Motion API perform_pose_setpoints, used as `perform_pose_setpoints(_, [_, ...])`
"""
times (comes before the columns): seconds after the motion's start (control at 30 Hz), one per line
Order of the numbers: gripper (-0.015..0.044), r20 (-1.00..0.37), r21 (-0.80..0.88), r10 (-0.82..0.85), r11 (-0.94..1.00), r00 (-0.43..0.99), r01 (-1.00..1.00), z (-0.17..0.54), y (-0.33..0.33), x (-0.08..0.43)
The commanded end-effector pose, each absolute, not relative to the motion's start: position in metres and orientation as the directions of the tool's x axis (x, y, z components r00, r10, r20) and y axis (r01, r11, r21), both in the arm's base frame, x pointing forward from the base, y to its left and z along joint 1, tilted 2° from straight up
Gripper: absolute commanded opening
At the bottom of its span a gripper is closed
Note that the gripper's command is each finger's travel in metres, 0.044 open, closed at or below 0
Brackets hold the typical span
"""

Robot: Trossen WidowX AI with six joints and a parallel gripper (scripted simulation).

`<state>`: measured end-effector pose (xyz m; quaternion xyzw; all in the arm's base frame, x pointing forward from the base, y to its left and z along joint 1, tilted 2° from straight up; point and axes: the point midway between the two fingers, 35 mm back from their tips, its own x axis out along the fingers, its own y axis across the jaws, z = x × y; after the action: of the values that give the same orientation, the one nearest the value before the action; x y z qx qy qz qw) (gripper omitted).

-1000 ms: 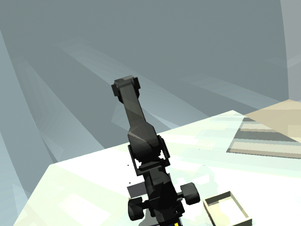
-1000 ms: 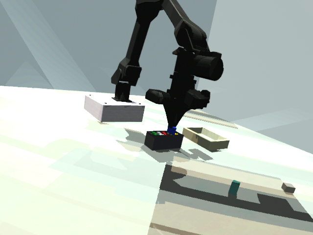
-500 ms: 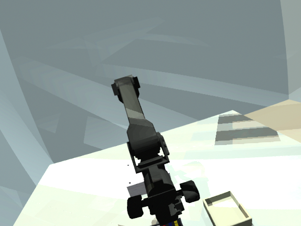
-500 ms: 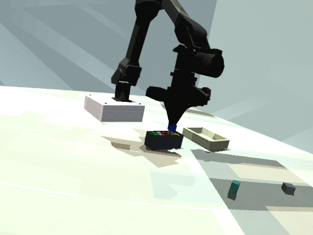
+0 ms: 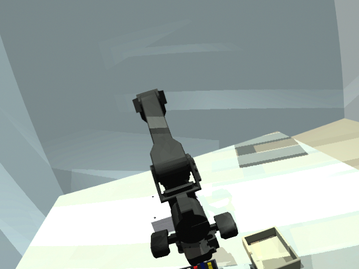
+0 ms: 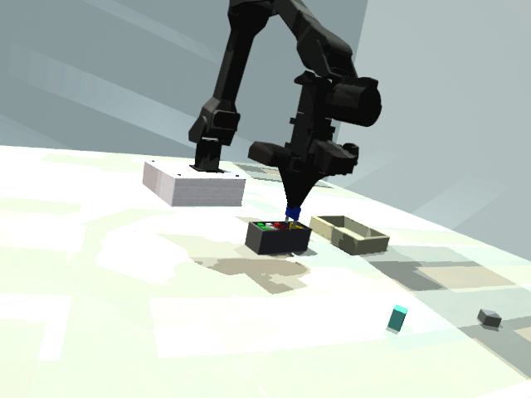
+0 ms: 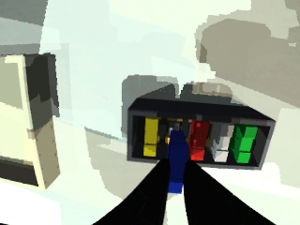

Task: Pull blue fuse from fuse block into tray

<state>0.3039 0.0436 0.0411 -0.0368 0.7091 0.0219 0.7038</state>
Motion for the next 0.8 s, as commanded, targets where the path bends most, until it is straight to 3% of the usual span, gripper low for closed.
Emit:
perform_pose_setpoints(0.0, [0.0000, -1.000, -0.026, -0.026, 0.996, 0.001, -0.081, 0.045, 0.043, 0.305])
perform_pose_setpoints(0.77, [0.0000, -1.000, -0.025, -0.025, 0.996, 0.001, -0.081, 0.066, 0.047, 0.305])
